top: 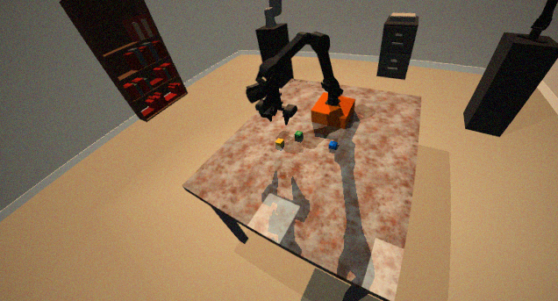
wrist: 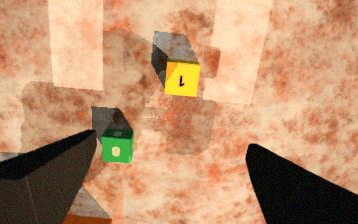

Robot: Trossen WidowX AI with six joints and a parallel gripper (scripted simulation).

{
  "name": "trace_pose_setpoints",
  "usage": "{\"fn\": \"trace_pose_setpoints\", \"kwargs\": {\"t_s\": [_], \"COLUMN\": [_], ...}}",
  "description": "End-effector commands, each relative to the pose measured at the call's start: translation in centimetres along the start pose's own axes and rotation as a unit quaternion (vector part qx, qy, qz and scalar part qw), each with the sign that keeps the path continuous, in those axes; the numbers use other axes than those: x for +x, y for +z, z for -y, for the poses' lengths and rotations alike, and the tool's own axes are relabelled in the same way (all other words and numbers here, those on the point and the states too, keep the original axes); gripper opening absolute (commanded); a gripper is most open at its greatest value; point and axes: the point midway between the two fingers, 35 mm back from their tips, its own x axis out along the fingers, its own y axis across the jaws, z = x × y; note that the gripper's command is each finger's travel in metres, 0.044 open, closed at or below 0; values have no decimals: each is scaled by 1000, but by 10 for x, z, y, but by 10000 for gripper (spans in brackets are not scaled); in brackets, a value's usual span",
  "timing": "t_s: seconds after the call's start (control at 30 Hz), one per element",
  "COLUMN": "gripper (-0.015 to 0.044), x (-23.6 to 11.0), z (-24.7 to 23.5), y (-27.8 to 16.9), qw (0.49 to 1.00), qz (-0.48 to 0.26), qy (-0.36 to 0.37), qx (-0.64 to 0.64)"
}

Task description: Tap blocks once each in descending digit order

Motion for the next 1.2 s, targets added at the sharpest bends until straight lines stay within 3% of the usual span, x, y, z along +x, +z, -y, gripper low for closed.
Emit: {"fn": "trace_pose_setpoints", "kwargs": {"t_s": [0.0,0.13,0.27,0.33,0.5,0.77,1.17], "gripper": [400,400,400,348,216,20,20], "x": [-3,0,2,13,80,83,88], "z": [-25,-53,-57,-56,-58,-58,-58], "y": [-25,-59,-65,-64,-66,-66,-66], "qw": [1000,1000,1000,1000,1000,1000,1000], "qz": [0,-2,-2,-3,-2,-2,-2], "qy": [2,4,4,4,4,4,4], "qx": [-2,-1,-1,-2,-1,-1,-1]}}
